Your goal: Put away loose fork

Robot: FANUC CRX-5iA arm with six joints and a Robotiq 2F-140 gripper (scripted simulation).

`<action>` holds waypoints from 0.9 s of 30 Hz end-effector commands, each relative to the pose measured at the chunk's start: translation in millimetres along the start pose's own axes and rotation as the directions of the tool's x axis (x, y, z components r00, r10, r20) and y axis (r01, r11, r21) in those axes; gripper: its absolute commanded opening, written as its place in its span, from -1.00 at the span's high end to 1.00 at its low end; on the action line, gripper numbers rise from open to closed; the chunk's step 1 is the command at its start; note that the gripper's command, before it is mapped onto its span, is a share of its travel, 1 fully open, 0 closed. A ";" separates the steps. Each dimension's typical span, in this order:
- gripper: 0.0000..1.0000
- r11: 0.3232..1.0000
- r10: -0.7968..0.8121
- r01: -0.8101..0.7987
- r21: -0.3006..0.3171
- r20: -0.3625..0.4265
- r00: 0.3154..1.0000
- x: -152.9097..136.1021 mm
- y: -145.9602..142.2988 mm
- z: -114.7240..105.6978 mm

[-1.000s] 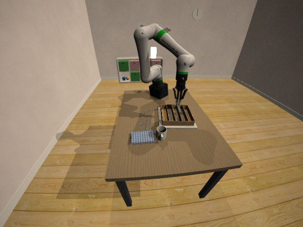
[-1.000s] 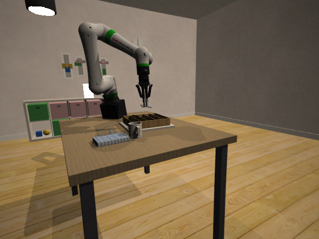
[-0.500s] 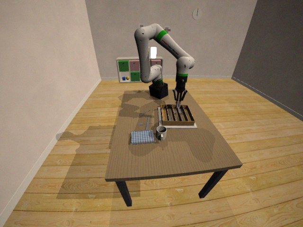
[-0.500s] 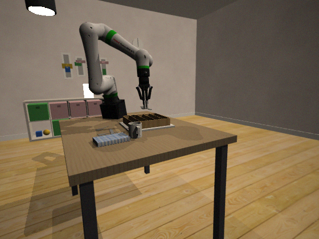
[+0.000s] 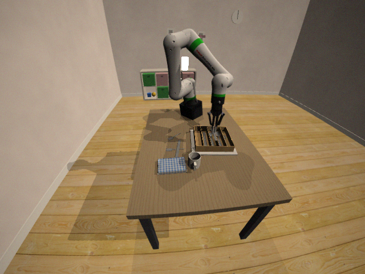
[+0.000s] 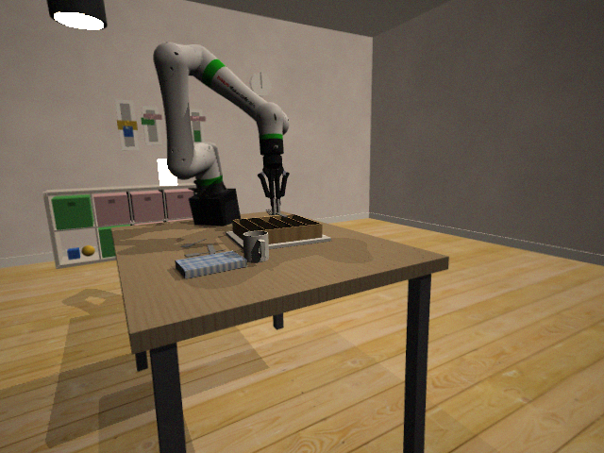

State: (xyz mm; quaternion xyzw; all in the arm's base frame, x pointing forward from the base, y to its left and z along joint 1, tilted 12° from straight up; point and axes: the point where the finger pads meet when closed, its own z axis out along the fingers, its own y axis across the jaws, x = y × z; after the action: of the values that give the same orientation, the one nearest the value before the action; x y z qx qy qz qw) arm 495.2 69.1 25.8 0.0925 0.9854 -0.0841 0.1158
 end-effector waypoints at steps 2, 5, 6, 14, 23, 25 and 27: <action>0.96 1.000 0.000 0.000 0.000 0.001 1.000 0.8 0.0 11.3; 0.96 1.000 0.000 0.000 0.000 0.001 1.000 1.6 -0.2 20.0; 0.96 1.000 0.000 0.000 0.000 0.001 1.000 1.9 -0.3 22.8; 0.96 1.000 0.000 0.000 0.000 0.001 1.000 3.4 -0.6 38.6; 0.96 1.000 0.000 0.000 0.000 0.001 1.000 5.1 -0.9 55.8; 0.96 1.000 0.000 0.000 0.000 0.001 1.000 5.2 -0.9 57.2; 0.96 1.000 0.000 0.000 0.000 0.001 1.000 5.3 -1.0 58.4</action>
State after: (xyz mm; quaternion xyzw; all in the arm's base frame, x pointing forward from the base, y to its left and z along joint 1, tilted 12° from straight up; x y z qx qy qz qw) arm 502.0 58.3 -30.3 0.0925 0.9854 -0.0840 0.1159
